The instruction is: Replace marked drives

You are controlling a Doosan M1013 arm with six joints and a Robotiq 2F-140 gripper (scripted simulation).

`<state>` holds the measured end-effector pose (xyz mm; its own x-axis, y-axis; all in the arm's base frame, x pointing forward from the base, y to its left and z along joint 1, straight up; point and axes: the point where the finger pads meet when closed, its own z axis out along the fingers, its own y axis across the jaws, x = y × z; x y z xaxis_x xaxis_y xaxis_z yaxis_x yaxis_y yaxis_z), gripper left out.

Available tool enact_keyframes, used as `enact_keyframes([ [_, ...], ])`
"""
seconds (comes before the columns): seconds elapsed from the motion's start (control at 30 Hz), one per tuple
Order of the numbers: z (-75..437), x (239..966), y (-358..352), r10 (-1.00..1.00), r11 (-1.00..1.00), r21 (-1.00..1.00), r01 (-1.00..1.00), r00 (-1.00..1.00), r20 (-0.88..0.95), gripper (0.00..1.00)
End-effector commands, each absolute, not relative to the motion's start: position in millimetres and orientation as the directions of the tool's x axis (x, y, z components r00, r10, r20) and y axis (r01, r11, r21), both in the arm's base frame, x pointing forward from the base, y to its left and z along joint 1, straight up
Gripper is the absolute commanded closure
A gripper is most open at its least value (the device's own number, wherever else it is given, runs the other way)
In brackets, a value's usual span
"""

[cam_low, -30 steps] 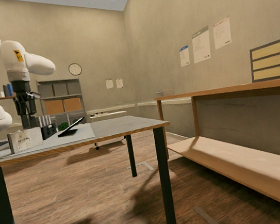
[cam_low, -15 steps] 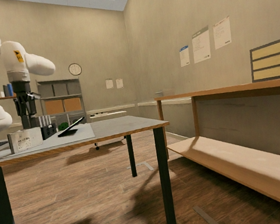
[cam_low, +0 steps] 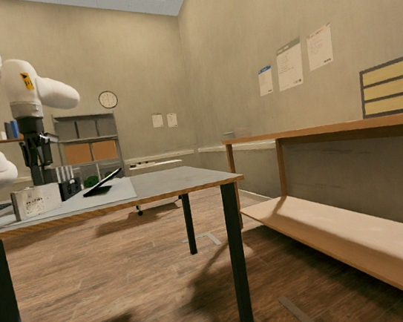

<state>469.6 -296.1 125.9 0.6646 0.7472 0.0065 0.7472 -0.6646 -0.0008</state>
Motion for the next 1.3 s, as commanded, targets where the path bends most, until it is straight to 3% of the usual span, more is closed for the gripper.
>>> enact_keyframes([
  [0.0, 126.2, 470.0, -296.3, 0.747, -0.665, 0.0, 0.747, 0.665, 0.007, 0.6],
  [1.27, 73.2, 470.2, -296.0, 0.747, -0.665, 0.0, 0.747, 0.665, 0.007, 0.6],
])
